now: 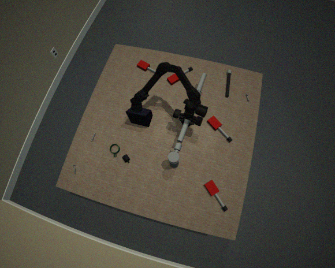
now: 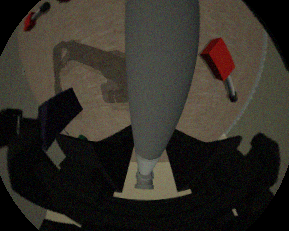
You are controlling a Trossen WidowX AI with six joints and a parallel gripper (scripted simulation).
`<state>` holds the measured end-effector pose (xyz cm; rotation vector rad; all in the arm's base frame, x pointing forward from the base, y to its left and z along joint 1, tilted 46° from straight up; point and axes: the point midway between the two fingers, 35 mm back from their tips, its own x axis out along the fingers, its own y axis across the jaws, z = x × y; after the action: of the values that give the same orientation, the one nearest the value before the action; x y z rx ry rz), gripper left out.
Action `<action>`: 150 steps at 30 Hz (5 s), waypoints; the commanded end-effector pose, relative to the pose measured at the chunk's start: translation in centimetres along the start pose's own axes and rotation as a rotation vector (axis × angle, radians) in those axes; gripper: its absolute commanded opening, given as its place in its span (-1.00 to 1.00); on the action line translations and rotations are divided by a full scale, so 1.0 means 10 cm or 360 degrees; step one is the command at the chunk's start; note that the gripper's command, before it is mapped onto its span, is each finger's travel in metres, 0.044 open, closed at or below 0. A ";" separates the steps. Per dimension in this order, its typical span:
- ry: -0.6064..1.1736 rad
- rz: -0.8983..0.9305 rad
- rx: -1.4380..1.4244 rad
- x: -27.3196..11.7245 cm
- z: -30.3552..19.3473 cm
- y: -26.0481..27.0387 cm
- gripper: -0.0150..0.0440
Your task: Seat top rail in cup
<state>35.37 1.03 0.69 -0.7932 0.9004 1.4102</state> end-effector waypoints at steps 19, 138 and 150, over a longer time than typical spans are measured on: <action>0.0001 -0.0006 -0.0004 0.01 -0.23 -0.02 -0.49; -0.0039 0.0028 -0.0033 0.06 -0.24 -0.01 -0.49; -0.0038 0.0028 -0.0033 0.03 -0.33 -0.02 -0.49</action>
<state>35.31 -0.28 -0.96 -0.7741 0.8563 1.4660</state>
